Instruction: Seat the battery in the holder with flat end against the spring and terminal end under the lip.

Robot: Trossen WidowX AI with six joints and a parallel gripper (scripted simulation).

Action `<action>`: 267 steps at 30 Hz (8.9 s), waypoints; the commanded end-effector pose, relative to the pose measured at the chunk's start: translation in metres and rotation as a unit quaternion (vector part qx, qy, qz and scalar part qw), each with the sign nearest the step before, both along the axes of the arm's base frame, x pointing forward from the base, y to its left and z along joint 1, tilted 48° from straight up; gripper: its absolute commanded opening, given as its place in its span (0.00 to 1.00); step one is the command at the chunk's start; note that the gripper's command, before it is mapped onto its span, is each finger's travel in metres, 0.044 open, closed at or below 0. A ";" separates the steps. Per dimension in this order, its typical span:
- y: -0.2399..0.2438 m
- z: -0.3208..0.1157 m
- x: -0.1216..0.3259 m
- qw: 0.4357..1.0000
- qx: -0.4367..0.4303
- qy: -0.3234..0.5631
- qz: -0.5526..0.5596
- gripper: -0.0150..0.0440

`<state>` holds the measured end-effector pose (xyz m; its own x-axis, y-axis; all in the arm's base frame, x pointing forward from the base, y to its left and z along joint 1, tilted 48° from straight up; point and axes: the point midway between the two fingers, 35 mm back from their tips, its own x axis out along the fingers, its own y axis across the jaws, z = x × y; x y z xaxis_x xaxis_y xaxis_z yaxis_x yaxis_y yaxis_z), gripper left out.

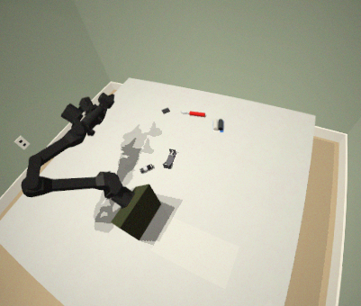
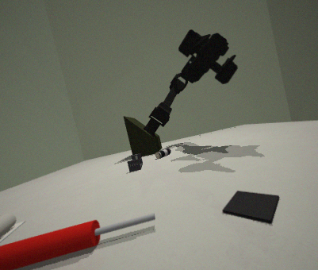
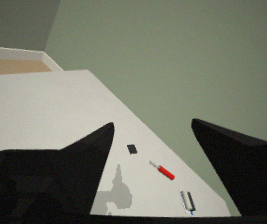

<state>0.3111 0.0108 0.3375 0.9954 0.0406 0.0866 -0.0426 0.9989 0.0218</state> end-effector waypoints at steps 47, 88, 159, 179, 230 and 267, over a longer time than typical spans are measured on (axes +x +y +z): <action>0.011 -0.293 -0.107 0.546 -0.573 -0.022 0.611 0.66; 0.048 -0.327 -0.099 0.546 -0.572 -0.023 0.611 0.53; -0.082 -0.333 -0.030 0.690 0.252 0.619 0.277 0.39; -0.051 -0.361 -0.031 0.605 0.209 0.699 0.319 0.39; -0.039 -0.370 -0.012 0.510 0.166 0.768 0.351 0.39; -0.039 -0.370 0.005 0.521 0.172 0.761 0.347 0.39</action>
<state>0.3134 -0.0293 -0.0310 -0.3466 0.6706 -0.6559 -0.0630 0.6810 0.7295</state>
